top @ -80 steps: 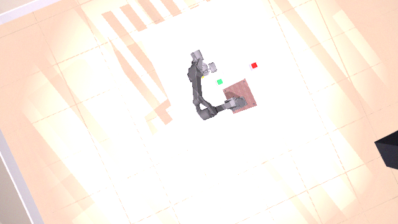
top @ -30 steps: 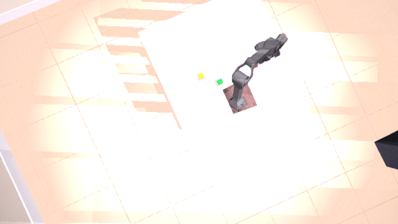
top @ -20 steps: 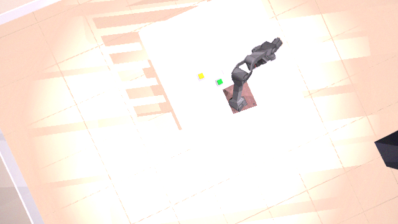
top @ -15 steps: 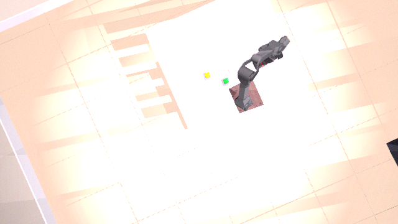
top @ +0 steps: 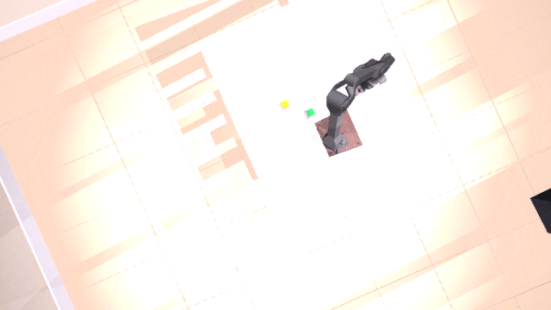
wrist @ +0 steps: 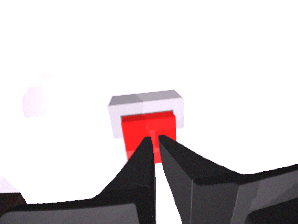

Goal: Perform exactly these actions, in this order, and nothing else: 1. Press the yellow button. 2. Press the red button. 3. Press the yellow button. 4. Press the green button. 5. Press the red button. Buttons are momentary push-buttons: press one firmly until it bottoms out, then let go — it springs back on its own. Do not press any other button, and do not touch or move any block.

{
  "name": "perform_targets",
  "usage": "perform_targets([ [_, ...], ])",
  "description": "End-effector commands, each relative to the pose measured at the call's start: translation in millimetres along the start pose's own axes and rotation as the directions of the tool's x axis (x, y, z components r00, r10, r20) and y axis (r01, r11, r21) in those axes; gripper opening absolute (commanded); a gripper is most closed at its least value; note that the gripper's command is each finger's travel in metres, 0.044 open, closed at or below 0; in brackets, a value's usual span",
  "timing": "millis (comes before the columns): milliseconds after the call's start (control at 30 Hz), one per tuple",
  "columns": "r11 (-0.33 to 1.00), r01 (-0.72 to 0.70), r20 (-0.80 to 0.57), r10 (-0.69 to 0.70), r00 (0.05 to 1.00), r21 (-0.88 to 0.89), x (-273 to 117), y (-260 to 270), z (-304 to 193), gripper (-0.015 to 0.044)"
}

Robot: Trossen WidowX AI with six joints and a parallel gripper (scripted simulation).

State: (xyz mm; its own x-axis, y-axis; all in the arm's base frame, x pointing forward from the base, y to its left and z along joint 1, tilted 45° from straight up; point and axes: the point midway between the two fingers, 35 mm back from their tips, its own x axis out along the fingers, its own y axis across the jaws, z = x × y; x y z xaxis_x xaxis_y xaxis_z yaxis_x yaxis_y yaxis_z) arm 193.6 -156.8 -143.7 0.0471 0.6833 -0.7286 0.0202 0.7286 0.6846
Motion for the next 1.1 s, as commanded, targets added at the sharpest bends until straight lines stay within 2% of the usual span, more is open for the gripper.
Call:
perform_targets([
  [0,1.000,-0.007,-0.001,0.007,1.000,0.005,4.5,2.3,-0.7,0.0020],
  [600,1.000,-0.007,-0.001,0.007,1.000,0.005,4.5,2.3,-0.7,0.0020],
  [733,1.000,-0.006,-0.001,0.006,1.000,0.005,-26.3,1.5,-0.7,0.0020],
  [900,1.000,-0.006,-0.001,0.006,1.000,0.006,-31.4,1.5,-0.6,0.0020],
  [1067,1.000,-0.005,-0.002,0.005,1.000,0.007,-88.2,0.8,-0.7,0.0020],
])
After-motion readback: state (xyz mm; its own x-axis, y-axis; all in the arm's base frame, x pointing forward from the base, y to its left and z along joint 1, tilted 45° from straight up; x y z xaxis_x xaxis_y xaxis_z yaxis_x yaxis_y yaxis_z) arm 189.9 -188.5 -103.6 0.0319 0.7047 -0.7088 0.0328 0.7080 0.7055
